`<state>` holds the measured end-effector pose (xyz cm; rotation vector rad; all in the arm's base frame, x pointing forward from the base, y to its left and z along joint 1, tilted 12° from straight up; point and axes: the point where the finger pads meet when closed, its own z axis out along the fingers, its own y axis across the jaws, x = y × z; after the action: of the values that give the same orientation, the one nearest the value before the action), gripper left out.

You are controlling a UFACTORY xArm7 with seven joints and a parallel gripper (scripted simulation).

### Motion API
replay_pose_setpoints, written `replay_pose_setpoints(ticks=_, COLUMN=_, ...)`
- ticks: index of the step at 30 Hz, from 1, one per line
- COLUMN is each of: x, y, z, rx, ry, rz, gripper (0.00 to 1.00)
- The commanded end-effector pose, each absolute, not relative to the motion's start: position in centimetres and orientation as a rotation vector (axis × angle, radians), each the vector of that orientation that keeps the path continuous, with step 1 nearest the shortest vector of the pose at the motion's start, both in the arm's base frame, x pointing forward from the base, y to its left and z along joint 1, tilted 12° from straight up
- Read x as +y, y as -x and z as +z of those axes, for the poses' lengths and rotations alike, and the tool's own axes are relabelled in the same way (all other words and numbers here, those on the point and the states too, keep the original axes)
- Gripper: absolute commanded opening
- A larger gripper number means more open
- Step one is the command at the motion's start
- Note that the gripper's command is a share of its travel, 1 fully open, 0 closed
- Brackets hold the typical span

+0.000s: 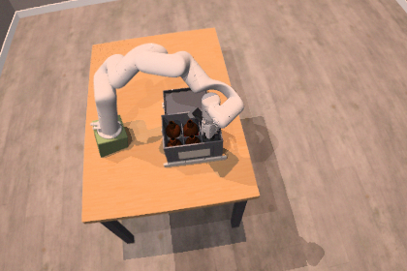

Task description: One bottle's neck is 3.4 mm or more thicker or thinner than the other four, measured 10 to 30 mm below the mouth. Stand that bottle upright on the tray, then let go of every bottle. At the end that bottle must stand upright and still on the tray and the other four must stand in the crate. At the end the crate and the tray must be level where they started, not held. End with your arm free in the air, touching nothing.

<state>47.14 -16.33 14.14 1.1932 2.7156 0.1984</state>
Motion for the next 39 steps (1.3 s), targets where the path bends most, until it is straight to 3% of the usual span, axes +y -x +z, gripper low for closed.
replay_pose_setpoints(ticks=1, x=-16.41, y=-47.19, z=14.30, rx=2.712, ry=-1.192, rz=0.198, gripper=0.00)
replay_pose_setpoints(ticks=13, x=-16.41, y=-47.19, z=14.30, rx=2.712, ry=-1.192, rz=0.198, gripper=0.00)
replay_pose_setpoints(ticks=14, x=-16.41, y=-47.19, z=14.30, rx=2.712, ry=-1.192, rz=0.198, gripper=0.65)
replay_pose_setpoints(ticks=39, x=-16.41, y=-47.19, z=14.30, rx=2.712, ry=-1.192, rz=0.198, gripper=0.65)
